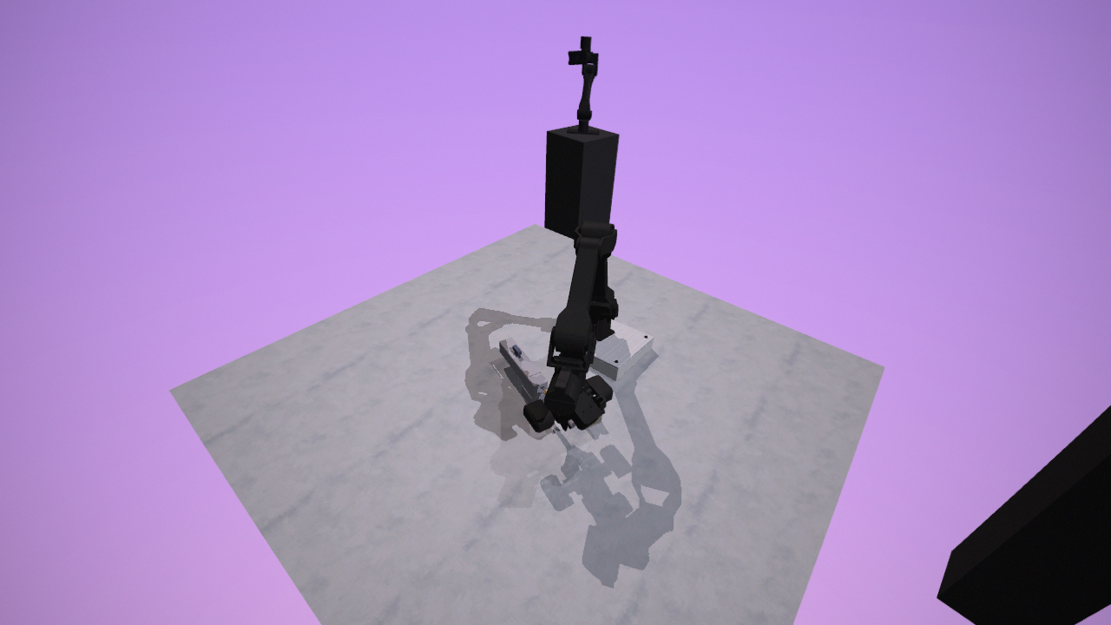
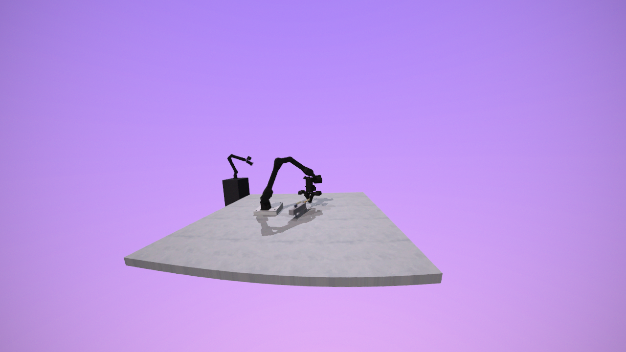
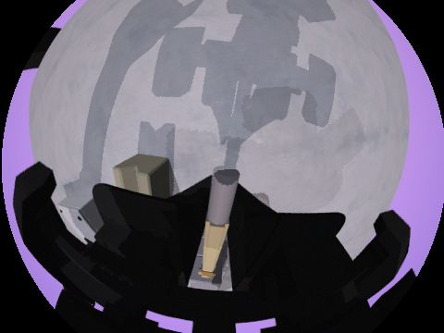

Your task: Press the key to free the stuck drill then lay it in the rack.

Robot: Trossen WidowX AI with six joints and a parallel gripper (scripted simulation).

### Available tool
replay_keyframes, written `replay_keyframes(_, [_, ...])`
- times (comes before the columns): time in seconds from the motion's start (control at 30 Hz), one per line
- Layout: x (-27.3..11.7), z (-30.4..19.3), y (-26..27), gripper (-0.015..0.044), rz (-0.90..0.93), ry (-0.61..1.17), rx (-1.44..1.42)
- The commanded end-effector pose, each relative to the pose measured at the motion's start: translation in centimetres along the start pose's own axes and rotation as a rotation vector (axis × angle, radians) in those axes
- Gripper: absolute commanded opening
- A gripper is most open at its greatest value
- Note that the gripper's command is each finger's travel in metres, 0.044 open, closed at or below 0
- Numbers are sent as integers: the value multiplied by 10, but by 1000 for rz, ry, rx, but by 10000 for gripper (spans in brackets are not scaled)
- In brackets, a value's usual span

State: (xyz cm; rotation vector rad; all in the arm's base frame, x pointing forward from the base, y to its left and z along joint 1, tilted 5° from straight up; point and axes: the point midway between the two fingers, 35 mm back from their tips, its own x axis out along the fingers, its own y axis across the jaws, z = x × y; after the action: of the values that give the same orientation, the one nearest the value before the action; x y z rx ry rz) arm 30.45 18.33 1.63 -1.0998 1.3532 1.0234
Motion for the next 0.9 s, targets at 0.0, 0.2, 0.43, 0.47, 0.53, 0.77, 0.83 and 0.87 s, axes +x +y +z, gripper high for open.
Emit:
replay_keyframes(0.0, [-3,0,0,0,-1,-5,-1])
replay_keyframes(0.2, [-5,0,0,0,-1,-5,-1])
replay_keyframes(0.43, [-7,0,0,0,-1,-5,-1])
replay_keyframes(0.47, [-7,0,0,0,-1,-5,-1])
replay_keyframes(0.53, [-8,0,0,0,-1,-5,-1])
replay_keyframes(0.77, [-10,0,0,0,-1,-5,-1])
replay_keyframes(0.83, [-10,0,0,0,-1,-5,-1])
replay_keyframes(0.87, [-11,0,0,0,-1,-5,-1])
